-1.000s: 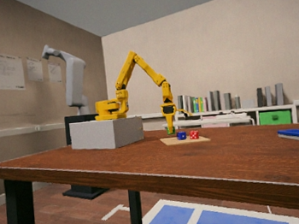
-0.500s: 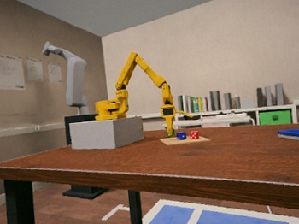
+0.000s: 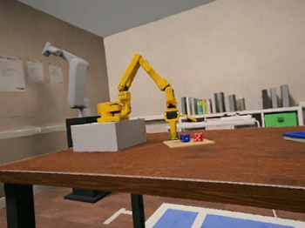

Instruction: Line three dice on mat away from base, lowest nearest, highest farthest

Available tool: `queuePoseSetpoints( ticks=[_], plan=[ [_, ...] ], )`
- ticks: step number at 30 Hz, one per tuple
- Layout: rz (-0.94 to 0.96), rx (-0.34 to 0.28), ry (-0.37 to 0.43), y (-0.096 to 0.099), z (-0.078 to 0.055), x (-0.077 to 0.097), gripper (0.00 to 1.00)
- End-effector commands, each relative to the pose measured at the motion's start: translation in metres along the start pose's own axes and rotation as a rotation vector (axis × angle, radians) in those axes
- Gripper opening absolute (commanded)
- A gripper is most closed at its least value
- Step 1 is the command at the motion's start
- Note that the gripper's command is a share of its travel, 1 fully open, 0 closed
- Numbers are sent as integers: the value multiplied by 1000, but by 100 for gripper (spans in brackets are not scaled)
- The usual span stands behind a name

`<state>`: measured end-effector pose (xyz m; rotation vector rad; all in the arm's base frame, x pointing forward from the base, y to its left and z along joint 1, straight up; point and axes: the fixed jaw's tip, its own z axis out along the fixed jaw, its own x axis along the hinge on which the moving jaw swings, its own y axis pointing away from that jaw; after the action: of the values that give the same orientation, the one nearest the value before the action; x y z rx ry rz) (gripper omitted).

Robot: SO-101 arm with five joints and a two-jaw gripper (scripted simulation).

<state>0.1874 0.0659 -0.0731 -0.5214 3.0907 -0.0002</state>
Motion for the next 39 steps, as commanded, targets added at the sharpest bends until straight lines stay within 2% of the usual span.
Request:
queuePoseSetpoints(
  ticks=[1,11,34,39],
  plan=[
    [-1,-1,-5,-1,2,-1,0],
    [-1,-1,-5,-1,7,-1,0],
    [-1,-1,-5,-1,10,-1,0],
    [-1,-1,-5,-1,10,-1,4]
  ],
)
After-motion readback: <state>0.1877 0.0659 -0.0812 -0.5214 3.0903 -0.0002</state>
